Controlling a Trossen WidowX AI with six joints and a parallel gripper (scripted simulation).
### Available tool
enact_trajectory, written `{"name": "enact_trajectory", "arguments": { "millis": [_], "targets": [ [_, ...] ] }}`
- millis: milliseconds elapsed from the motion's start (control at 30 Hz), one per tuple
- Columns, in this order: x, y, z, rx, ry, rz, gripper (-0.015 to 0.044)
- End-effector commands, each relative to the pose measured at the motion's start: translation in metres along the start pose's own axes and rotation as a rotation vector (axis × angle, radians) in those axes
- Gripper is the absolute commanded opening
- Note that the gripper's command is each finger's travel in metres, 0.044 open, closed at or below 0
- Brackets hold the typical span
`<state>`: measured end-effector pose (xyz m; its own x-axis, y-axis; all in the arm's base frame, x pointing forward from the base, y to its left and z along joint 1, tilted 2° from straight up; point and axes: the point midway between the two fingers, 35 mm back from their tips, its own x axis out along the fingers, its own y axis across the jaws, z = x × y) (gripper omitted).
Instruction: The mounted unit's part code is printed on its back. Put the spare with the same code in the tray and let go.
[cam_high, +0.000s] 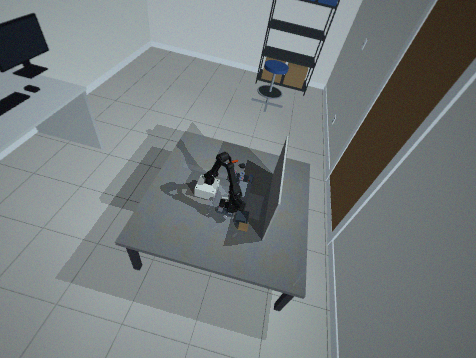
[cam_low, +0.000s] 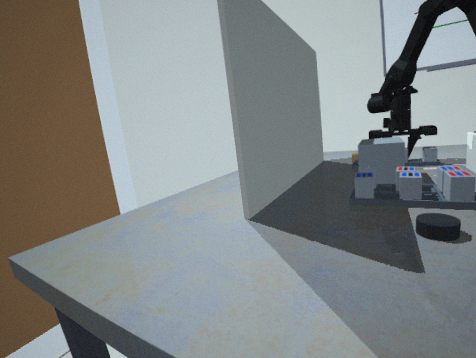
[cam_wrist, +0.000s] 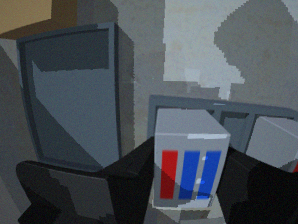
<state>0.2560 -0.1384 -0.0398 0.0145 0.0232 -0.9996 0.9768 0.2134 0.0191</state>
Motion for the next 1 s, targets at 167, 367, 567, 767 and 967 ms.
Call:
{"name": "enact_trajectory", "arguments": {
  "millis": [167,367,567,767,967],
  "targets": [
    [0.000,0.000,0.000,0.000,0.000,0.000,0.0000],
    [-0.017,0.002,0.001,0.001,0.000,0.000,0.0000],
    [-0.061,0.001,0.001,0.003,0.001,-0.001,0.0000],
    [-0.080,0.000,0.000,0.004,0.002,-0.001,0.0000],
    [-0.097,0.002,0.001,0.006,-0.002,0.002,0.0000]
  ]
}}
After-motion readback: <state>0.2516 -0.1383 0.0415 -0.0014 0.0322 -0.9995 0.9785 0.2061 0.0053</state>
